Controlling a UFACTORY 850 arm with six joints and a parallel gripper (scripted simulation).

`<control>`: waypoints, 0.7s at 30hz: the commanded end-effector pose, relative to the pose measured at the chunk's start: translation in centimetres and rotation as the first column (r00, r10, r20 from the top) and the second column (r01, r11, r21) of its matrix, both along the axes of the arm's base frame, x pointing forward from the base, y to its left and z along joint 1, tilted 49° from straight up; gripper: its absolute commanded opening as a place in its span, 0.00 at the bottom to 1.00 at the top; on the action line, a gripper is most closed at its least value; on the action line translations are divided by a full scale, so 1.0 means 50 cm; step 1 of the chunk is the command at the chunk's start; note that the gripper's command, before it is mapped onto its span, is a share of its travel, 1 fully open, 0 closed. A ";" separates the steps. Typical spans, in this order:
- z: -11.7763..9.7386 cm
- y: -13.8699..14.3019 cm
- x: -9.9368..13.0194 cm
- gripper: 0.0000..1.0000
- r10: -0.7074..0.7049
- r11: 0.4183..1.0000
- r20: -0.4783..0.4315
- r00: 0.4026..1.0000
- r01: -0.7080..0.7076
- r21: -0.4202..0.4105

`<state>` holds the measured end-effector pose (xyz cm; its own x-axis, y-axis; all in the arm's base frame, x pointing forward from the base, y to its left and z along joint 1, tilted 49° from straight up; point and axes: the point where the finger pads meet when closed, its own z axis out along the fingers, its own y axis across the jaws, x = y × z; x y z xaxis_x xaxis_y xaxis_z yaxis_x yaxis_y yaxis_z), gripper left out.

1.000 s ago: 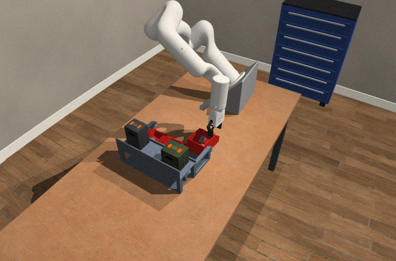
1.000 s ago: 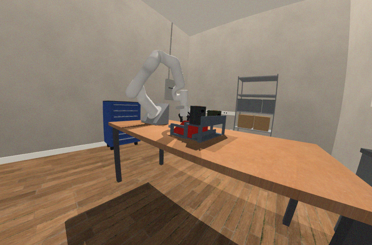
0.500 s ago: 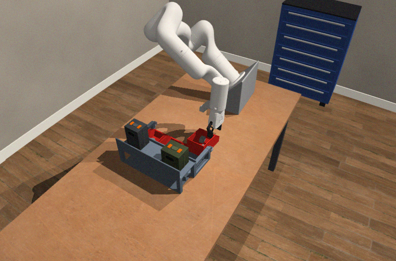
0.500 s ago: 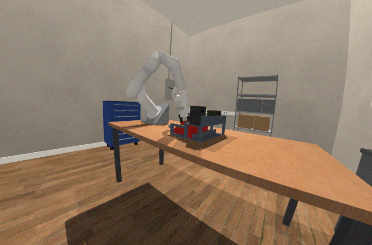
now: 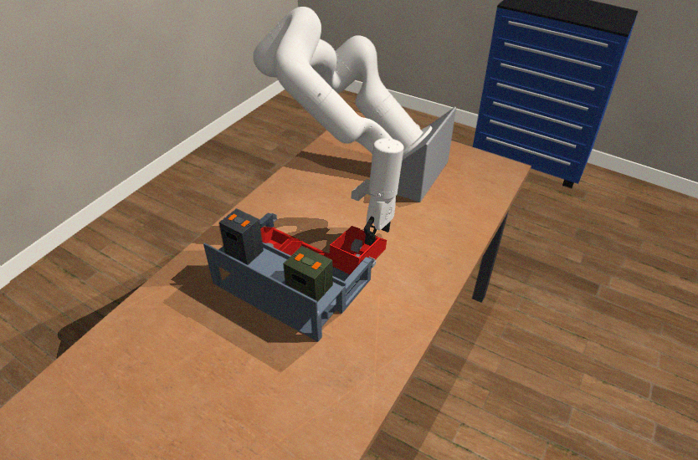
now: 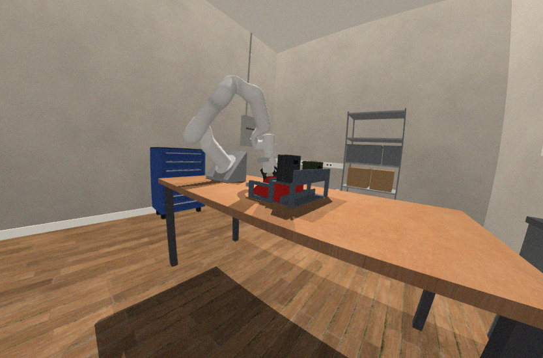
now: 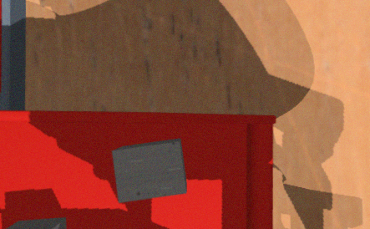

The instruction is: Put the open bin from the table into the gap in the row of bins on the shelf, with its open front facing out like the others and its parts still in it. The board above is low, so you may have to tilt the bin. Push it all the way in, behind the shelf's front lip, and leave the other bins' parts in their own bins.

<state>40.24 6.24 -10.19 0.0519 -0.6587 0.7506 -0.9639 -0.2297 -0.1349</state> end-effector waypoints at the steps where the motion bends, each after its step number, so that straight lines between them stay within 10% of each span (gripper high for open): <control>1: 0.000 0.001 0.002 1.00 0.001 1.000 0.001 1.000 -0.001 0.001; 21: -0.006 -0.005 0.004 1.00 0.001 1.000 0.001 1.000 -0.001 0.001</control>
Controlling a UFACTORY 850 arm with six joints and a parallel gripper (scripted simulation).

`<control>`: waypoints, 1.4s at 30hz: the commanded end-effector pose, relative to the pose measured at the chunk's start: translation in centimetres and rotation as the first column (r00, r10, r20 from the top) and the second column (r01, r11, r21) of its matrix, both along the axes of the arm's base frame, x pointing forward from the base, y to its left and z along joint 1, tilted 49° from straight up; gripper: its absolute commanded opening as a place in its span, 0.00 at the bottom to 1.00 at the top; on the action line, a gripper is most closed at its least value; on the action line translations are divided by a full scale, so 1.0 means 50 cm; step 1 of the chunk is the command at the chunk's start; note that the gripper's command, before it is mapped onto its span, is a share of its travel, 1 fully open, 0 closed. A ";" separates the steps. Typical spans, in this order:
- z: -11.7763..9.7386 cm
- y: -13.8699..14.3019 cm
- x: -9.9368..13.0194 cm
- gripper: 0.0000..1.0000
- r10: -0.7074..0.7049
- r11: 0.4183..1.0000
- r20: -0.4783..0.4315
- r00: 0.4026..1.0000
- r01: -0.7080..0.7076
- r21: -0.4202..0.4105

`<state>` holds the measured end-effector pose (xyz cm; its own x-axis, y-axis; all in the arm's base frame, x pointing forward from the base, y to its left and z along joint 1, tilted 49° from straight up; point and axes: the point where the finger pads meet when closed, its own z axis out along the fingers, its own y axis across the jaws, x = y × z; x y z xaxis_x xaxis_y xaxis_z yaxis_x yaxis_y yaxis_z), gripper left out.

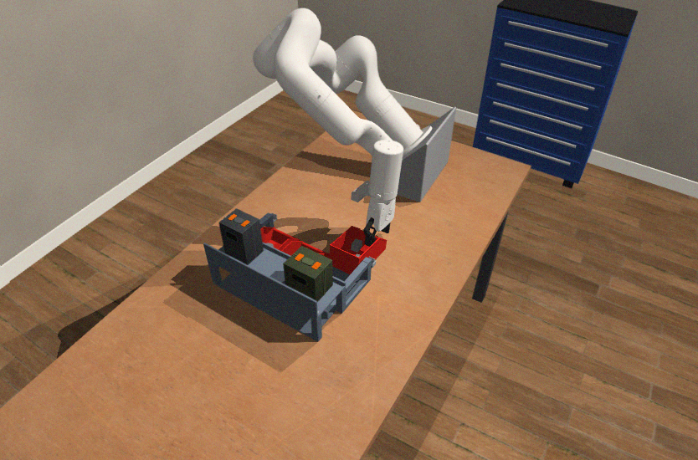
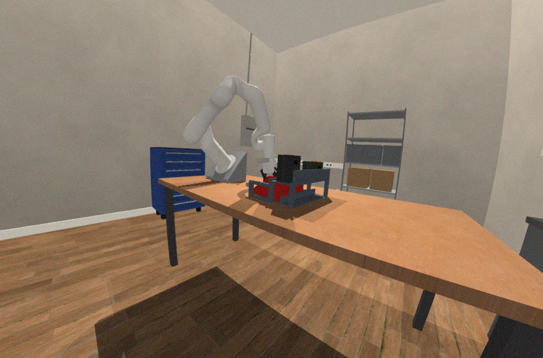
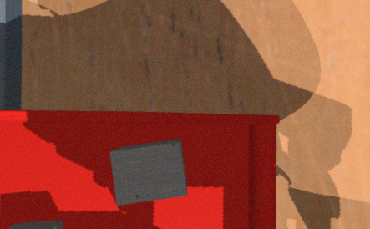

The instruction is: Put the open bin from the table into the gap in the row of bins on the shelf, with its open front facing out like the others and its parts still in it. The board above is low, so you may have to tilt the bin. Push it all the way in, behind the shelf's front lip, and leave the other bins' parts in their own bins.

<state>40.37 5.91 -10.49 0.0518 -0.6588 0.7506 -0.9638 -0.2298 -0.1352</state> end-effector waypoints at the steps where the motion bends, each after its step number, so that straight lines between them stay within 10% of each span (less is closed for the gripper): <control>1: 0.000 0.001 0.001 1.00 0.001 1.000 0.001 1.000 -0.001 0.001; 19: 0.001 0.002 0.001 1.00 0.001 1.000 0.001 1.000 -0.001 0.001; 20: 0.001 0.002 0.001 0.00 0.001 1.000 0.001 1.000 -0.001 0.001; 42: 0.001 0.002 0.001 0.00 0.001 1.000 0.001 1.000 -0.001 0.001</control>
